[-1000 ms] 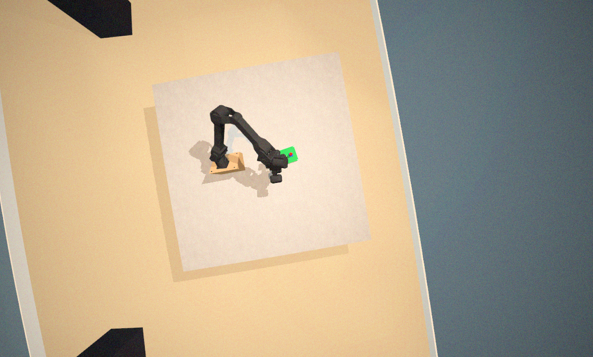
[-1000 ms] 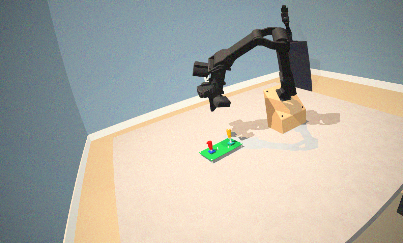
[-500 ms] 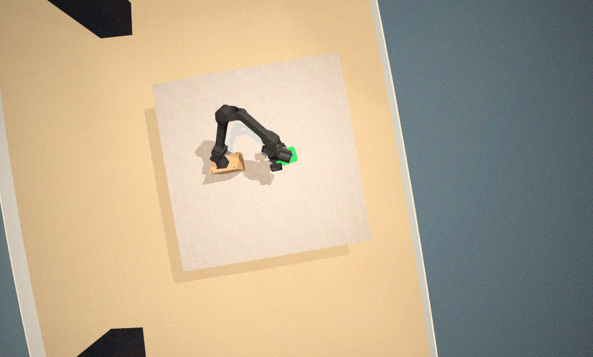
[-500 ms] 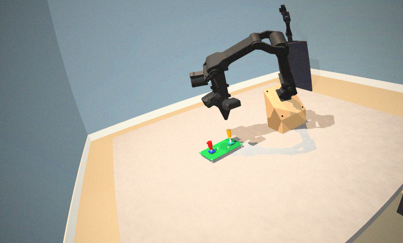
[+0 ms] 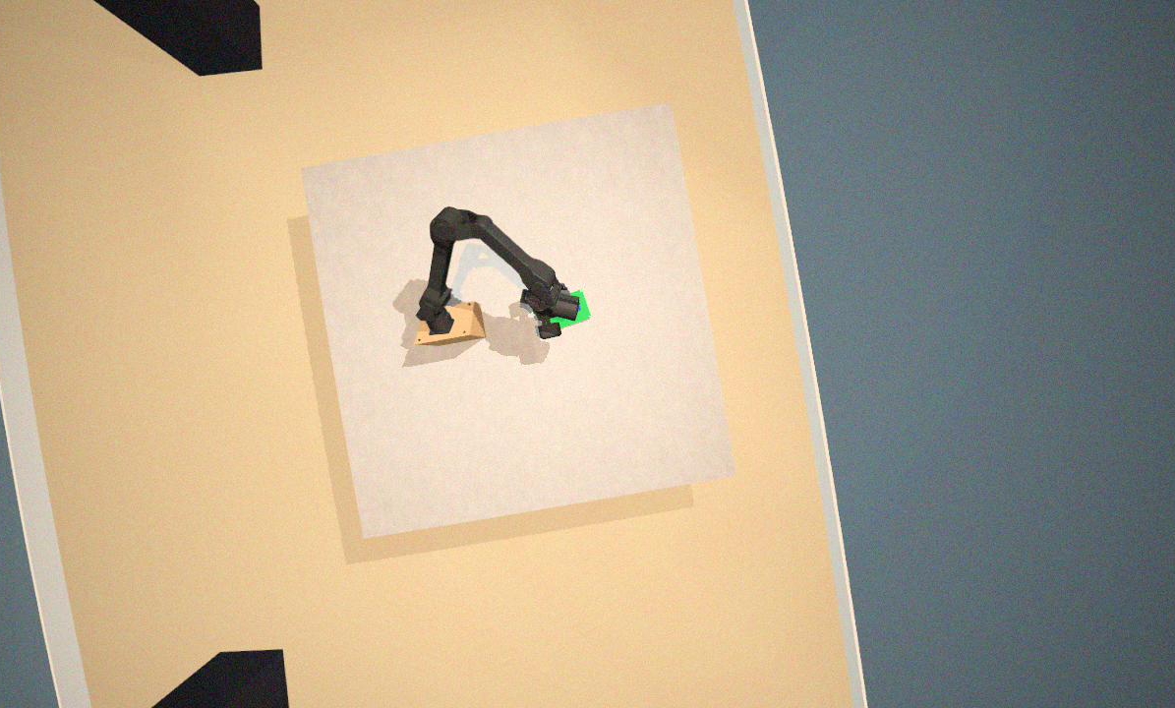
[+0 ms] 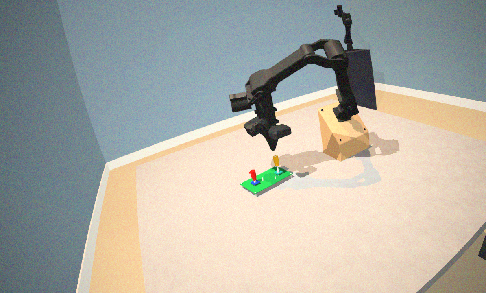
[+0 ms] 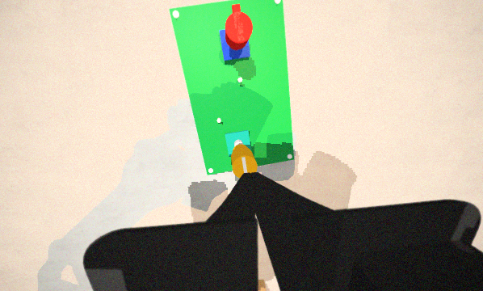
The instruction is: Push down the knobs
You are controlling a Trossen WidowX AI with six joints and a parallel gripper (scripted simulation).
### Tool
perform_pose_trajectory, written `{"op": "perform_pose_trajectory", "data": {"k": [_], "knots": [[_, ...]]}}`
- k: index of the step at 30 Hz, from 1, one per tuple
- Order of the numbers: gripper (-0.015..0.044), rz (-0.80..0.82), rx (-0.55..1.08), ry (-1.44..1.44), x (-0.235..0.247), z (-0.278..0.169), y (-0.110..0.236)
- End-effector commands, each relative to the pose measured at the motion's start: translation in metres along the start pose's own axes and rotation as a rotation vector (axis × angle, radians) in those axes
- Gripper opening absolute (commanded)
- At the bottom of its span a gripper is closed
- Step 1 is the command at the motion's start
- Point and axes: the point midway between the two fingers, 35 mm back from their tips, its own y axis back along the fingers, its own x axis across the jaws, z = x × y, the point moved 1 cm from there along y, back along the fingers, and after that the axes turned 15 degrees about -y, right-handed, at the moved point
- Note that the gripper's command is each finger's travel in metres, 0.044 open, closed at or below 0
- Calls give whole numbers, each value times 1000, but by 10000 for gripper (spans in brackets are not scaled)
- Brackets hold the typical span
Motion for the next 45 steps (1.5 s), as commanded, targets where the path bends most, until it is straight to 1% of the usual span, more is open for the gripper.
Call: {"op": "perform_pose_trajectory", "data": {"k": [1, 9, 45], "knots": [[0, 4, 6, -9, 0, -2, -7], [0, 5, 6, -9, 0, -3, -19], [0, 5, 6, -9, 0, -3, -25]]}}
